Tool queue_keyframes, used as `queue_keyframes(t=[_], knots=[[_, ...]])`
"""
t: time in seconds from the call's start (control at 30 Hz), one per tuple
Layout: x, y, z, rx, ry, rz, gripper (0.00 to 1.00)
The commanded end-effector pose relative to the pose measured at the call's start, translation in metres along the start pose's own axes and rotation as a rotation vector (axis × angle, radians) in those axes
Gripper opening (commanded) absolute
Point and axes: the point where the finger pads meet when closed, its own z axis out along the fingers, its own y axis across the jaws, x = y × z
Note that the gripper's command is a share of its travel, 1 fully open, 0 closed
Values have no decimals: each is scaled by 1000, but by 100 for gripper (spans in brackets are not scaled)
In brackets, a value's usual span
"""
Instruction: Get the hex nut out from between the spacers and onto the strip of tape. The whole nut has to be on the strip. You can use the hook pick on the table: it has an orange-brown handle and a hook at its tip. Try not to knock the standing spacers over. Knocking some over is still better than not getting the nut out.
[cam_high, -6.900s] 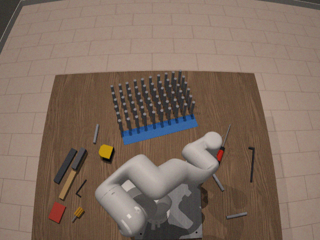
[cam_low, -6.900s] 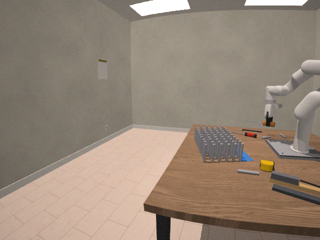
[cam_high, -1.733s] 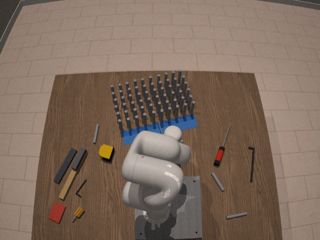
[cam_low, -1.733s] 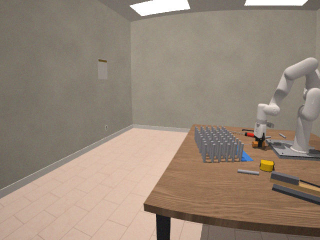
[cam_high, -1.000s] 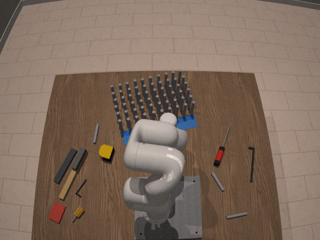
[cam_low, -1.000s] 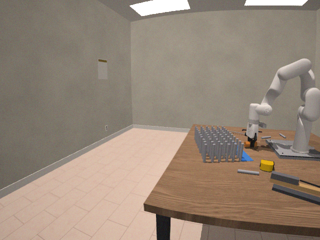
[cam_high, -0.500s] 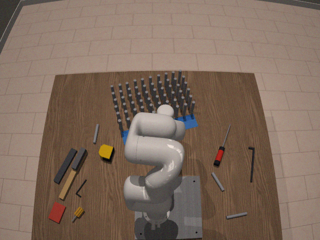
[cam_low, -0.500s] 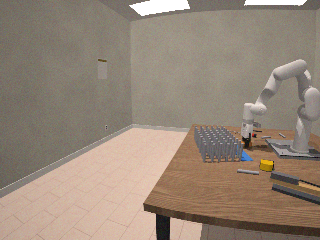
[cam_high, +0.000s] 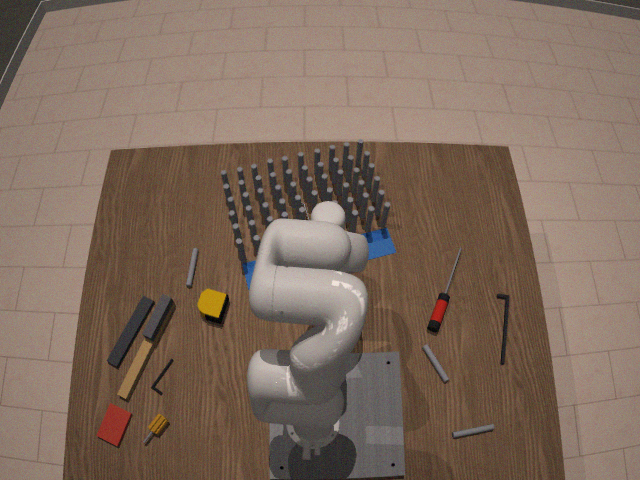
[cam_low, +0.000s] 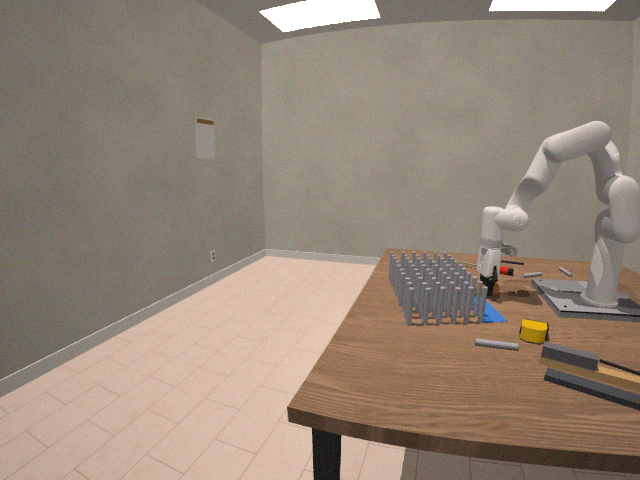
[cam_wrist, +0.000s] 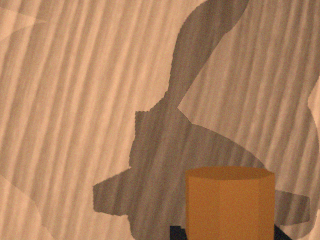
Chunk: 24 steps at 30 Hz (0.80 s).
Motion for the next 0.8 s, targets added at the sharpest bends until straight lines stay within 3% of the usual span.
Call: queue_keyframes(t=[0.0,0.77], knots=[[-3,-1,-1,1,-4,0,0],[-15,2,-2,1,-5,0,0]])
